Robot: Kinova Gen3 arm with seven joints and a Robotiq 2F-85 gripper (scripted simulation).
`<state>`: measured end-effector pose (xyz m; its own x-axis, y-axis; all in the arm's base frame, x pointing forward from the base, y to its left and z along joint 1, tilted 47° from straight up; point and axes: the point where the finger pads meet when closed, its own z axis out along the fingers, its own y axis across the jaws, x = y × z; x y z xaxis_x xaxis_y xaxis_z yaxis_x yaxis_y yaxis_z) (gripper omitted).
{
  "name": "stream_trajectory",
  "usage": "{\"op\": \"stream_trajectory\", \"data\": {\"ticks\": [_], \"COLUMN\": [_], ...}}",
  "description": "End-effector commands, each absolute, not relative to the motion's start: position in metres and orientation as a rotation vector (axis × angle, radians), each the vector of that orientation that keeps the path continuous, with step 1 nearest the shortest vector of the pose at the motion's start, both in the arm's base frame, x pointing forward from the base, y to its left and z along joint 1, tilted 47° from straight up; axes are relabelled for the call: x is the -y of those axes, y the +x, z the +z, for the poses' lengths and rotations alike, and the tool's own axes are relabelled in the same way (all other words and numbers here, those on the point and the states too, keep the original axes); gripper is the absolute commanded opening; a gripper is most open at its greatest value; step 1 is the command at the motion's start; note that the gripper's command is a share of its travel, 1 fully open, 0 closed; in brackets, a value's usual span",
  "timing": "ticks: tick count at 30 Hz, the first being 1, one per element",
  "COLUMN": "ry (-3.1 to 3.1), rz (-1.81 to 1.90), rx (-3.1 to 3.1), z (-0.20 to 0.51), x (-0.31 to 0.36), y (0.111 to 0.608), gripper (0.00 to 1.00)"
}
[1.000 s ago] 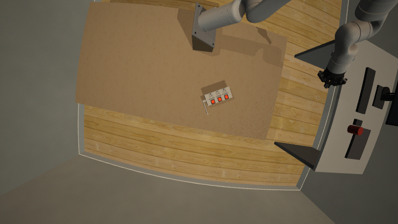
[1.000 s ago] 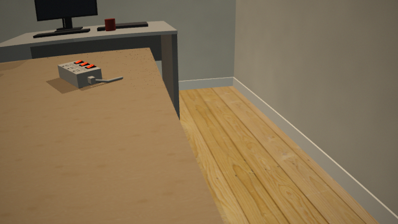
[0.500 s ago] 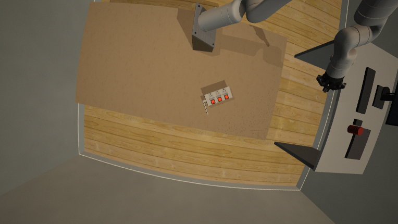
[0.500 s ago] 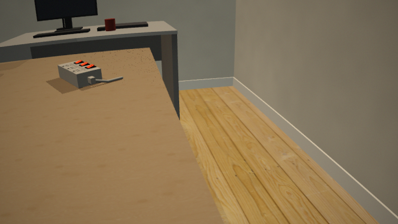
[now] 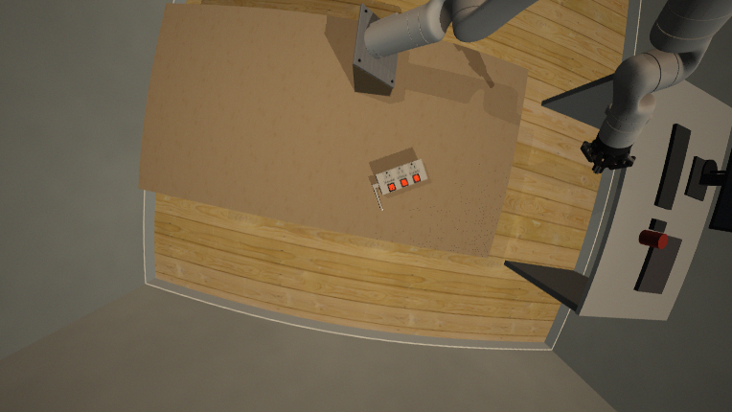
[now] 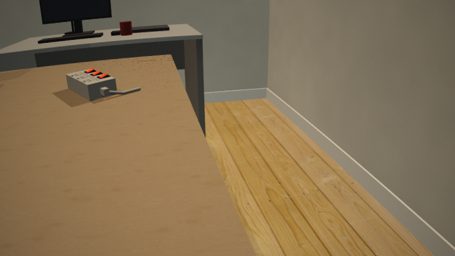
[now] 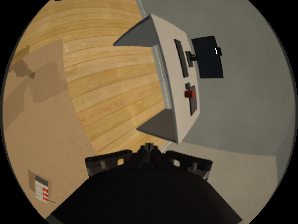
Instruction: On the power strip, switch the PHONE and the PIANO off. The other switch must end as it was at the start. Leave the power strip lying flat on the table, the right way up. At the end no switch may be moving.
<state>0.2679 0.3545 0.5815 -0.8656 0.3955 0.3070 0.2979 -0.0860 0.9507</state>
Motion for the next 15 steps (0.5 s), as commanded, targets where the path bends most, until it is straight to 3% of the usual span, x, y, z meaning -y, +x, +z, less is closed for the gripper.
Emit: {"op": "stream_trajectory", "data": {"ticks": [1,15], "ry": [0.784,0.78], "rz": [2.114,2.101], "rx": [-2.071,-2.069], "z": [0.579,0.575], "x": [-0.351,-0.347], "y": [0.279,0.291], "gripper": [0.0,0.0]}}
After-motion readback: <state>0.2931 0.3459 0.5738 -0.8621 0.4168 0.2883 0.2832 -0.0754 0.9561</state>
